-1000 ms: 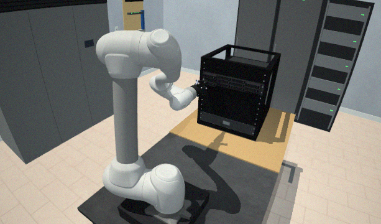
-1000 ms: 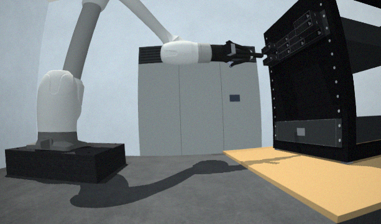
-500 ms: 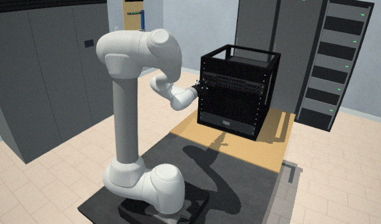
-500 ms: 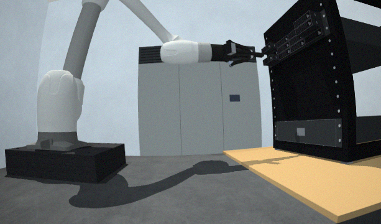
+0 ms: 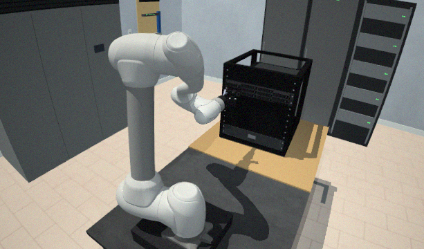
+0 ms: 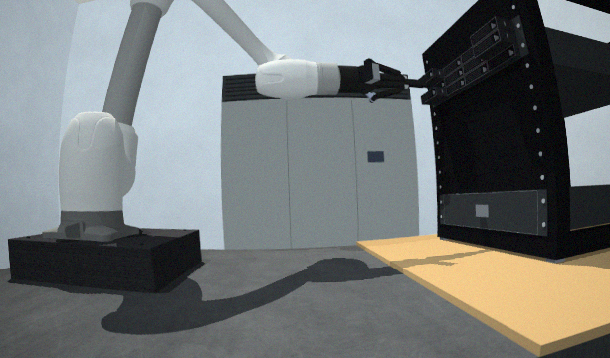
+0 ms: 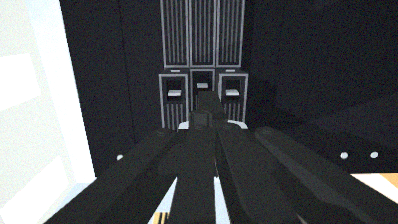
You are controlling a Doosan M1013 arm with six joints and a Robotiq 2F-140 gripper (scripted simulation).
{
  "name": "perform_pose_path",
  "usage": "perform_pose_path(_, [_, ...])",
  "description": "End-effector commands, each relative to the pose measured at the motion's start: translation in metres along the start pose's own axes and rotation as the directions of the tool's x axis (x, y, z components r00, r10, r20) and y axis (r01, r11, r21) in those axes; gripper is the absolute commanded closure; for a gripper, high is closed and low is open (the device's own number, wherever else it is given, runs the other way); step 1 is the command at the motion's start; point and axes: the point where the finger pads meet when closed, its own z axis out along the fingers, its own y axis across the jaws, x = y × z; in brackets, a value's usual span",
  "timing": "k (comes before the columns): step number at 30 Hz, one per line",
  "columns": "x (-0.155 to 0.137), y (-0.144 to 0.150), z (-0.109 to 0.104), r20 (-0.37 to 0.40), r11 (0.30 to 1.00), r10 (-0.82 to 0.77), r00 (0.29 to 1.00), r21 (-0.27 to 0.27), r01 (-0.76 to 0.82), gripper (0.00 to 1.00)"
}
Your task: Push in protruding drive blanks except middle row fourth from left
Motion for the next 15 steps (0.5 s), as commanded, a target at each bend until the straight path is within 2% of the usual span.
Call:
perform_pose_path(1, [0.011,-0.002,-0.001,0.000,1.000,0.001,1.000,0.001,-0.001,0.90])
perform_pose_path(4, [0.015,-0.002,-0.001,0.000,1.000,0.001,1.000,0.001,-0.001,0.90])
perform_pose_path(15, [0.070,-0.008,-0.006,0.000,1.000,0.001,1.000,0.001,-0.001,0.90])
